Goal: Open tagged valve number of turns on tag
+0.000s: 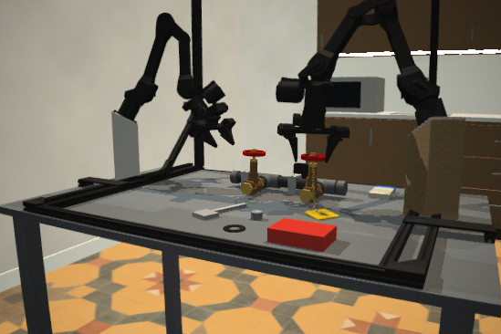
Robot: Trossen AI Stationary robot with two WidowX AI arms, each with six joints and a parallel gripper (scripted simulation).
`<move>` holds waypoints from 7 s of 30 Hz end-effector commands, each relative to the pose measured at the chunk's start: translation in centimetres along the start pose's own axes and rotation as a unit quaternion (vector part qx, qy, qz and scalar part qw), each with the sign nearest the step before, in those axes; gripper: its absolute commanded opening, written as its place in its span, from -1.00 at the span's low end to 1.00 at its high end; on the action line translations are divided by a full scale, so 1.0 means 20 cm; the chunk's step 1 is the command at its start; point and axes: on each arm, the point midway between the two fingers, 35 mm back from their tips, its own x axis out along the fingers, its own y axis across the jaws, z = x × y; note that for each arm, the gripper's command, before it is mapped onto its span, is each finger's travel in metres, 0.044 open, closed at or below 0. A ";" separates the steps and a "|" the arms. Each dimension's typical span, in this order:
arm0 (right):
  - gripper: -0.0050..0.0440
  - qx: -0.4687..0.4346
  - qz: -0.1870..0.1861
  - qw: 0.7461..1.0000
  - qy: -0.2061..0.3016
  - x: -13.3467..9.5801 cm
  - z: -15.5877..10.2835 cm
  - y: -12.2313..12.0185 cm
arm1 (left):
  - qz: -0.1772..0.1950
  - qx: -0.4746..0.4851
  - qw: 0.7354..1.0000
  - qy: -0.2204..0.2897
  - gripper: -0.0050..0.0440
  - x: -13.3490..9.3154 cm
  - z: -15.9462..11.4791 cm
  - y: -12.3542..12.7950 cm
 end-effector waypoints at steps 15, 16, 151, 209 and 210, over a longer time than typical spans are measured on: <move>0.84 0.000 0.000 1.000 0.000 0.00 0.00 0.00 | -0.004 -0.003 1.000 0.004 0.84 0.10 -0.01 -0.02; 0.84 0.000 0.000 1.000 0.000 0.00 0.00 0.00 | -0.004 -0.003 1.000 0.004 0.84 0.10 -0.01 -0.02; 0.84 0.000 0.000 1.000 0.000 0.00 0.00 0.00 | -0.004 0.005 1.000 0.004 0.15 0.10 -0.01 -0.02; 0.84 0.000 0.000 1.000 0.000 0.00 0.00 0.00 | 0.000 -0.735 0.678 0.005 -0.31 0.10 -0.01 -0.02; 0.84 0.000 0.000 1.000 0.000 0.00 0.00 0.00 | 0.000 -0.735 0.678 0.005 -0.21 0.10 -0.01 -0.02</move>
